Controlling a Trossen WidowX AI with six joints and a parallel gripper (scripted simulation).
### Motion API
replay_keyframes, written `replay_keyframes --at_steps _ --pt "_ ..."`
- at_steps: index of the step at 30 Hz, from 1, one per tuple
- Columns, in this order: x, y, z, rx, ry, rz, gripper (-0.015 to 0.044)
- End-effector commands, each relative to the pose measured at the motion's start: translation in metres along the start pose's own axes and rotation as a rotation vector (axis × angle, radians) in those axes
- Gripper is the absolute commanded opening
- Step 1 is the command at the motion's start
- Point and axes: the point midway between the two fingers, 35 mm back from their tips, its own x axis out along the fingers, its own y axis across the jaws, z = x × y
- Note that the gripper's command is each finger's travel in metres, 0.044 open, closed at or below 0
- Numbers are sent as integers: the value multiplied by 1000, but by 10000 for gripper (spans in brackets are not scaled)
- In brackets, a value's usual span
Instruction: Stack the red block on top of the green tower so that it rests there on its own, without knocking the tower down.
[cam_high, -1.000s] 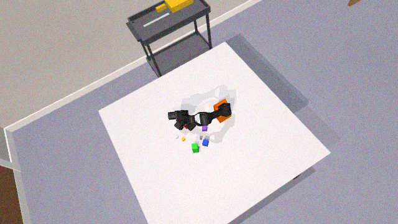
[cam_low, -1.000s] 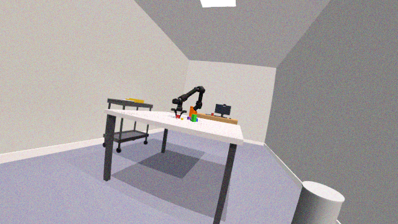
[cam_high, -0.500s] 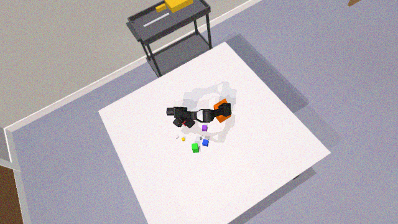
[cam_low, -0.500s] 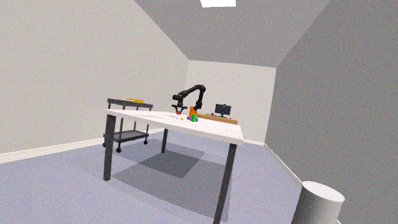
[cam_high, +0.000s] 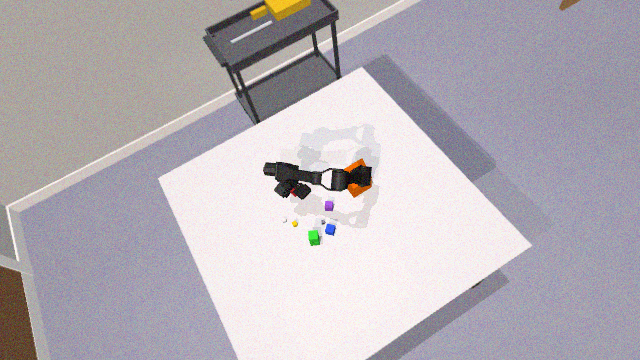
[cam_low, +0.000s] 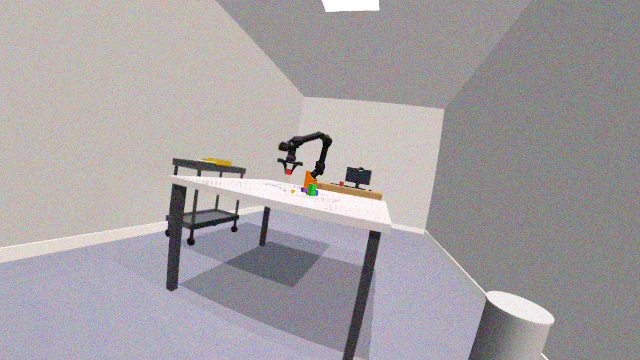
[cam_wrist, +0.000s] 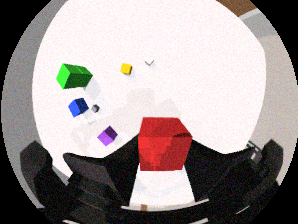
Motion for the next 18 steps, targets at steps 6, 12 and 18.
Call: replay_keyframes --at_steps 6,12,18 --pt "-3 7 6 -11 9 -7 0" --pt "-5 36 31 -30 3 -39 0" --pt "-6 76 56 -22 2 -36 0"
